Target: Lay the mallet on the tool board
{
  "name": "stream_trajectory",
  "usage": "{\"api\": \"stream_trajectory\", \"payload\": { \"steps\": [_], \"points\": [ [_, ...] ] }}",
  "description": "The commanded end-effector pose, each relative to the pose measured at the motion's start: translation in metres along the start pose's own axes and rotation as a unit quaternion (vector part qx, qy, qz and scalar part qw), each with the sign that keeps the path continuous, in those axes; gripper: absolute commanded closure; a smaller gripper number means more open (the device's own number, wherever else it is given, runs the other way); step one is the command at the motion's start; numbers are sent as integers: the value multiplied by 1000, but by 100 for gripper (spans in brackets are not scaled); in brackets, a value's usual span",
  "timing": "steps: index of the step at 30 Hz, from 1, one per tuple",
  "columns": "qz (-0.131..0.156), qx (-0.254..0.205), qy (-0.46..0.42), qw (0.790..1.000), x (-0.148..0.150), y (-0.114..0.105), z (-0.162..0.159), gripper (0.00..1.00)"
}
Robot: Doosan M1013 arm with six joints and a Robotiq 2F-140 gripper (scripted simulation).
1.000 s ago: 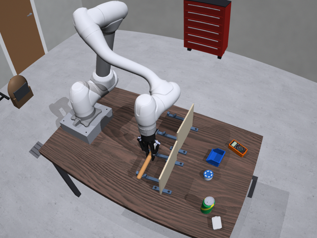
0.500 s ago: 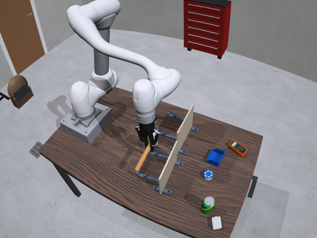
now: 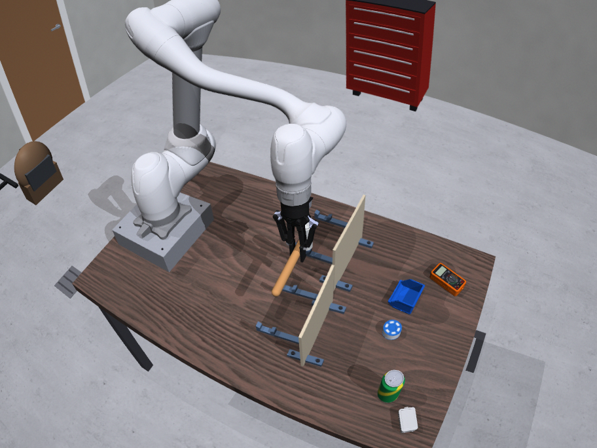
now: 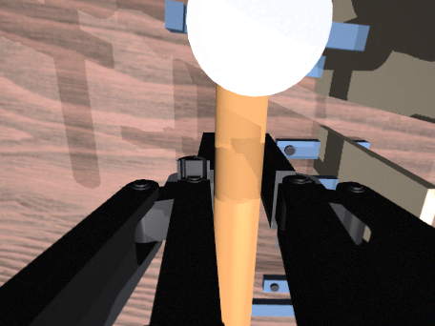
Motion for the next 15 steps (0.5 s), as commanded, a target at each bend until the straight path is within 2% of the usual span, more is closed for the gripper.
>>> {"api": "stream_trajectory", "payload": {
  "steps": [1, 14, 15],
  "points": [
    [0, -1, 1, 1000, 16, -4, 39, 90],
    [0, -1, 1, 1000, 40, -11, 148, 90],
    [0, -1, 1, 1000, 40, -11, 148, 90]
  ]
}}
Point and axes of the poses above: the point where the finger pads meet when closed, its own y axis out along the fingers, its own x axis across the jaws, z = x × y, the point moved 10 cm from there along -y, back along the fingers, and after that the axes turned 14 degrees about -y, right-handed, at the moved point
